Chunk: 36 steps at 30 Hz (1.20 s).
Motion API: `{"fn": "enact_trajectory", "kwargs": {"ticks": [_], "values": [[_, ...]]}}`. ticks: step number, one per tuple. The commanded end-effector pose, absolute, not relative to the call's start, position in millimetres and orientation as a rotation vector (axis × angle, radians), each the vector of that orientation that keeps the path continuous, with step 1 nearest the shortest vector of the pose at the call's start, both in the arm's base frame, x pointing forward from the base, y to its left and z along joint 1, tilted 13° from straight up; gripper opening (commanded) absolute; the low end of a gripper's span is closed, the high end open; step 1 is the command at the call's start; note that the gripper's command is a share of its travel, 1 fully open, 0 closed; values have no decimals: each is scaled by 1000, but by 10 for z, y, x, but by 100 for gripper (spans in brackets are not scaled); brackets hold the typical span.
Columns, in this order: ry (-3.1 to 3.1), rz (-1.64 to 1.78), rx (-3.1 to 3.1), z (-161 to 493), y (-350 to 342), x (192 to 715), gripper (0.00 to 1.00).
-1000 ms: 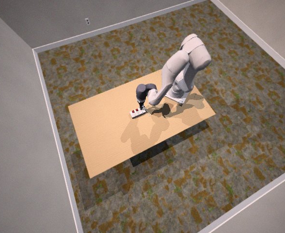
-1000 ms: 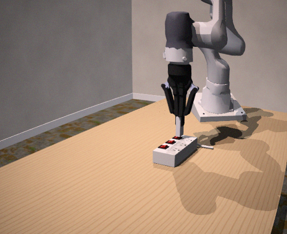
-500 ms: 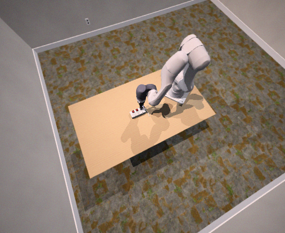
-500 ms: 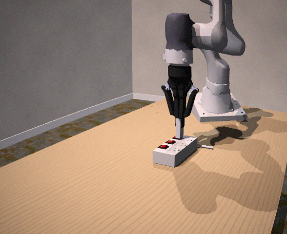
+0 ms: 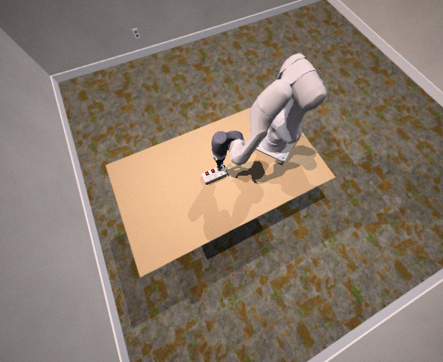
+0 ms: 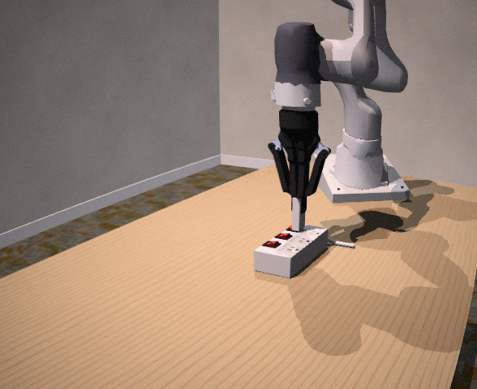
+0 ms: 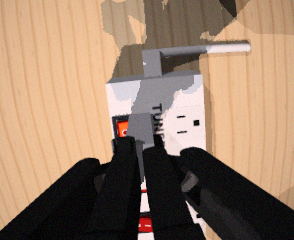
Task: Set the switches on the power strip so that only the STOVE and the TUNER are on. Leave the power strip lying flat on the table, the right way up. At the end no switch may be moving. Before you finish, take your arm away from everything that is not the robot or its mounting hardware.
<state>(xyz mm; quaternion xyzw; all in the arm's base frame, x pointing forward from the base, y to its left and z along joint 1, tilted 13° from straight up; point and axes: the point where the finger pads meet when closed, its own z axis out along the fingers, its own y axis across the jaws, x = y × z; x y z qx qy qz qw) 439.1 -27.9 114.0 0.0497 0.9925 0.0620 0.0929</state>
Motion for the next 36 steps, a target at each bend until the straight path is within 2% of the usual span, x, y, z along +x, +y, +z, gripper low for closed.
{"fn": "enact_trajectory", "kwargs": {"ticks": [1, 36], "values": [[2946, 183, 142, 1124, -283, 4388, 0], [2946, 183, 142, 1514, -328, 4312, 0]]}}
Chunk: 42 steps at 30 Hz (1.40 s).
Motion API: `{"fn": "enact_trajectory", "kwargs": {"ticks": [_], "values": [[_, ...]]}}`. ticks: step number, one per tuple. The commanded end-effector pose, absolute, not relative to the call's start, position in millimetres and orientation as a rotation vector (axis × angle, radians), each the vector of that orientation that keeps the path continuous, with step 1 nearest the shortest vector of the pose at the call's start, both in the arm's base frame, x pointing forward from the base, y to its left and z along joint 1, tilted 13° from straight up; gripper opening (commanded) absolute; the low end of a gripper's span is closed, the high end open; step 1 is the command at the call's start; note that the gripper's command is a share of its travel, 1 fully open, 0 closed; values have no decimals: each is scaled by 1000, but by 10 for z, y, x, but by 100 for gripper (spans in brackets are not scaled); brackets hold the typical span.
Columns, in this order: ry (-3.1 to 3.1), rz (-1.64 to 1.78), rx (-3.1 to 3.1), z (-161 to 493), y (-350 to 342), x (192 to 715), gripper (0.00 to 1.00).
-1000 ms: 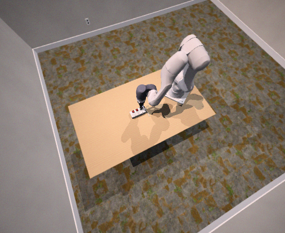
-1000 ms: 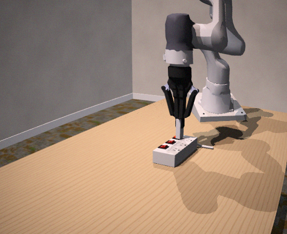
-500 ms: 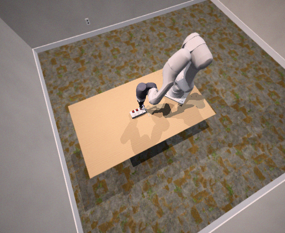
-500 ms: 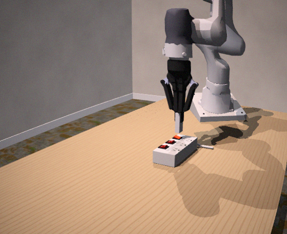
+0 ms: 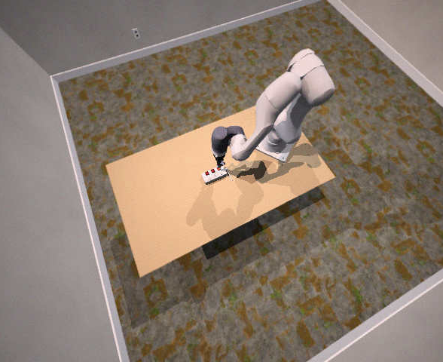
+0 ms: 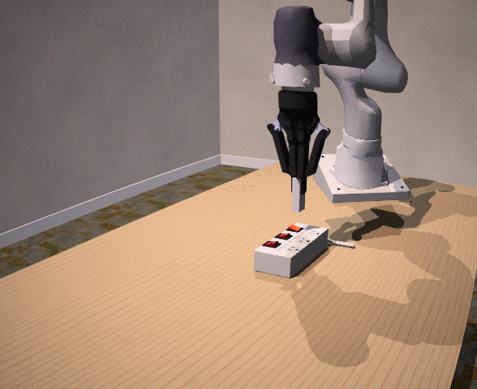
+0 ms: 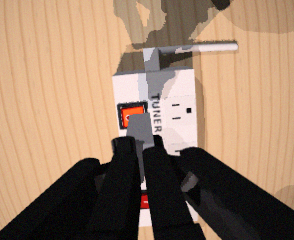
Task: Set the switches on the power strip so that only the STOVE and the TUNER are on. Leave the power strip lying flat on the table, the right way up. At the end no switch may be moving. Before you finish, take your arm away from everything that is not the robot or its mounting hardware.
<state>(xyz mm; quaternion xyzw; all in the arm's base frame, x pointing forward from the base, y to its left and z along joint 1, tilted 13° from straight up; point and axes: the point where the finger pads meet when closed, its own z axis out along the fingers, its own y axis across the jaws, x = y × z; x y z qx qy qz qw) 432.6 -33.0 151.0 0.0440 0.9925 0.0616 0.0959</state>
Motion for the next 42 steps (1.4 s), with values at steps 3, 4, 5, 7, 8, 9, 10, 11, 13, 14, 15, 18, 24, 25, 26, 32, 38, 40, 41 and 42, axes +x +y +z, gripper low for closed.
{"fn": "enact_trajectory", "kwargs": {"ticks": [3, 4, 5, 7, 8, 9, 10, 11, 13, 14, 15, 18, 24, 25, 26, 32, 38, 40, 41, 42], "values": [[2946, 183, 142, 1514, -328, 4312, 0], [2946, 183, 142, 1514, -328, 4312, 0], [2946, 183, 142, 1514, -328, 4312, 0], [2946, 183, 142, 1514, -328, 4312, 0], [2946, 183, 142, 1514, -328, 4312, 0], [2946, 183, 142, 1514, -328, 4312, 0], [2946, 183, 142, 1514, -328, 4312, 0], [2946, 183, 142, 1514, -328, 4312, 0], [2946, 183, 142, 1514, -328, 4312, 0], [2946, 183, 141, 1518, -329, 4322, 0], [2946, 183, 141, 1541, -334, 4379, 0], [2946, 183, 140, 1706, -388, 4837, 0], [2946, 183, 143, 1810, -445, 5175, 0], [2946, 183, 143, 1810, -445, 5175, 0], [2946, 183, 143, 1810, -445, 5175, 0], [2946, 183, 143, 1810, -445, 5175, 0], [2946, 183, 143, 1810, -445, 5175, 0], [2946, 183, 143, 1810, -445, 5175, 0], [2946, 183, 143, 1810, -445, 5175, 0], [2946, 183, 143, 1810, -445, 5175, 0]]}}
